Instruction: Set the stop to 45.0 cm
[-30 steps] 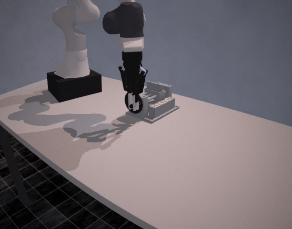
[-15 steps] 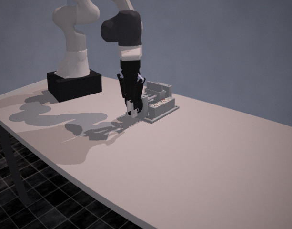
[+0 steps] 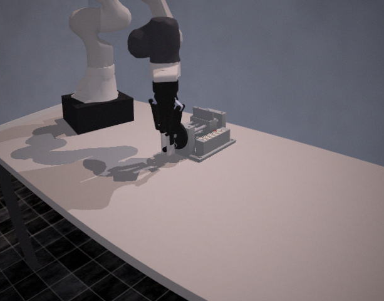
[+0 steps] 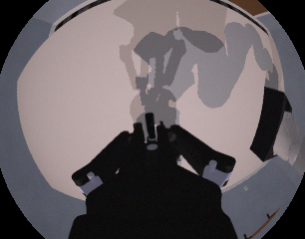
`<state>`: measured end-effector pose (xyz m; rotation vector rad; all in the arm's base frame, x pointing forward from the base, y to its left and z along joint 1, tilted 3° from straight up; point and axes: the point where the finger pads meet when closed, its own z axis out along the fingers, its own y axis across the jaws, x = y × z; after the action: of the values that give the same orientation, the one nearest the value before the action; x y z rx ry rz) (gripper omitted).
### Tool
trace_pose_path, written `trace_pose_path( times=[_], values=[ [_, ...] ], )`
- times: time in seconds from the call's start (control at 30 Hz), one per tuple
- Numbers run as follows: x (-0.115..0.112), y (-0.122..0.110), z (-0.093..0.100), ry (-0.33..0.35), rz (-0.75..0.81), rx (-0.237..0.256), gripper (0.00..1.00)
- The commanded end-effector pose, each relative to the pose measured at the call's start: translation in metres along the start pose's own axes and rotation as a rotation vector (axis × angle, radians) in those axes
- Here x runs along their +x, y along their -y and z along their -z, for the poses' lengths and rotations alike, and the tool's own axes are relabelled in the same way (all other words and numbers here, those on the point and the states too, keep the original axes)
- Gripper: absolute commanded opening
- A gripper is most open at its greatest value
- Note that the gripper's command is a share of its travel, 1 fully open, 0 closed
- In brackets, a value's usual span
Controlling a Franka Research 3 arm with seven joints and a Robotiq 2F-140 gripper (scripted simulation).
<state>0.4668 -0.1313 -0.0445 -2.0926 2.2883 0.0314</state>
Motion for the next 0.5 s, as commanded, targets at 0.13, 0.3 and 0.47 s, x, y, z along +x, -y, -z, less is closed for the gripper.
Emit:
trace_pose_path(
  times=[0.13,0.3,0.47],
  values=[
    [0.000,-0.011,0.001,0.000,0.002,-0.001,0.04],
    [0.000,-0.017,0.004,0.000,0.002,-0.001,0.04],
    [0.000,-0.020,0.006,0.000,0.002,-0.001,0.04]
  ],
)
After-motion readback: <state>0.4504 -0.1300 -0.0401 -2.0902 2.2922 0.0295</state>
